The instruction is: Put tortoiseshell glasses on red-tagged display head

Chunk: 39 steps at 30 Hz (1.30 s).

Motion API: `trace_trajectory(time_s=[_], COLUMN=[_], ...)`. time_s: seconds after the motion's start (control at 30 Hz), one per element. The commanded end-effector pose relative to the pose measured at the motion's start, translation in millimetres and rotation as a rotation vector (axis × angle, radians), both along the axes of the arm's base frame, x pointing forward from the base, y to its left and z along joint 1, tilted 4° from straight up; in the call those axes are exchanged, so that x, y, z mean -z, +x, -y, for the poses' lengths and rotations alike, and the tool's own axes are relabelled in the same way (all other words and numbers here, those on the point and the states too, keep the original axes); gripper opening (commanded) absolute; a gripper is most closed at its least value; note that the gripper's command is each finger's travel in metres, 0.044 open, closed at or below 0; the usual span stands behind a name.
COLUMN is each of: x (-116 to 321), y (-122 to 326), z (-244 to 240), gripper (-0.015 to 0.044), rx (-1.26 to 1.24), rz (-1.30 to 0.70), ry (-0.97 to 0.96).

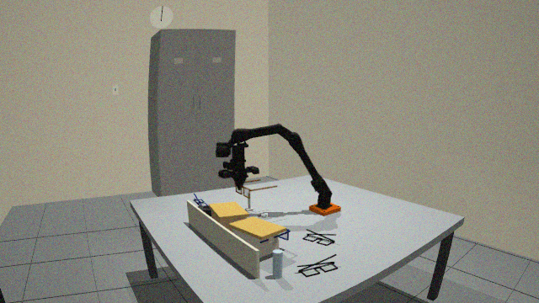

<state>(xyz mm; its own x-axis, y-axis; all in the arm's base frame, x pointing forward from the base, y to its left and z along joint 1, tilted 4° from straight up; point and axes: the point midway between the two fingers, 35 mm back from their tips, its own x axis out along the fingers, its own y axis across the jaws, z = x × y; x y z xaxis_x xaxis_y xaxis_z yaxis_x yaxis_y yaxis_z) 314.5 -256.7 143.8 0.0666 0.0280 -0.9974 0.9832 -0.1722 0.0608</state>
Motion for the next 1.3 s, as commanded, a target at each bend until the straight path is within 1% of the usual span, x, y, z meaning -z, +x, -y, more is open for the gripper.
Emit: trace_trajectory(time_s=[0.0, 0.47, 0.97, 1.13, 1.27], x=[-5, -10, -5, -1, 0], y=[0, -14, -42, -53, -55], z=[-17, -79, -140, -157, -160], gripper=[0.0, 0.0, 0.0, 0.0, 0.0], rx=[0.041, 0.225, 0.421, 0.485, 0.493], rz=[0.003, -0.004, -0.013, -0.016, -0.016], ry=[0.004, 0.021, 0.04, 0.046, 0.046])
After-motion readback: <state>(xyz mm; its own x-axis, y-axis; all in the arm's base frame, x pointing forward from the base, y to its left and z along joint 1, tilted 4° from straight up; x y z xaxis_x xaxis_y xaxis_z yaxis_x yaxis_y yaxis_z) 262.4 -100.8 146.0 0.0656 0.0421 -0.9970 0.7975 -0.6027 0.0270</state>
